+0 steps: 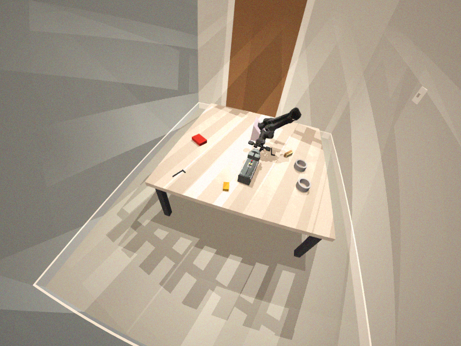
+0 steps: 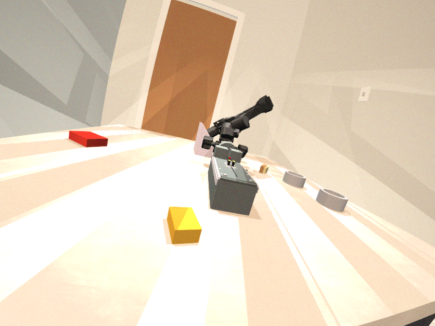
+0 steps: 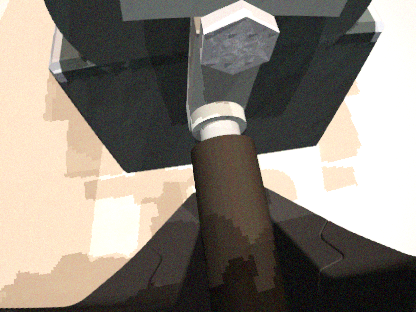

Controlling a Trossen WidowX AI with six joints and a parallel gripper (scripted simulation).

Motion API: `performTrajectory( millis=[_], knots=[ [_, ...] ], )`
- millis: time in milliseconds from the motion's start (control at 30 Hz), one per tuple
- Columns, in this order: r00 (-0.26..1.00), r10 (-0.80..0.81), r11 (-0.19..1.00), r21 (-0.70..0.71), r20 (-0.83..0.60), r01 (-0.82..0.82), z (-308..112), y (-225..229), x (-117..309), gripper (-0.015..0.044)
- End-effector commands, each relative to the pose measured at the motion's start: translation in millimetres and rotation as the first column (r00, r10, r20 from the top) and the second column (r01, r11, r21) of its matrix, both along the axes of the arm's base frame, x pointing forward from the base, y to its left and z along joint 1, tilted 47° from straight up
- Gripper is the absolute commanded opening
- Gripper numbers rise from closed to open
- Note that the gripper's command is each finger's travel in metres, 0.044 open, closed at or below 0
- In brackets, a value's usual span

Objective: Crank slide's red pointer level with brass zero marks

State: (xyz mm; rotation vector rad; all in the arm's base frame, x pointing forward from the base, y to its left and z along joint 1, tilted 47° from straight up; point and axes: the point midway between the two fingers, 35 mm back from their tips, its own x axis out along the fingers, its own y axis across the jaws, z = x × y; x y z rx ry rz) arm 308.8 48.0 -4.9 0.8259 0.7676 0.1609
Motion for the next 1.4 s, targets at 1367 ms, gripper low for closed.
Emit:
performTrajectory(
  millis=[1367],
  knots=[
    [1.0,0.019,1.0,0.009,0.02,-0.019,46.2,-12.0,1.6,0.0]
  ],
)
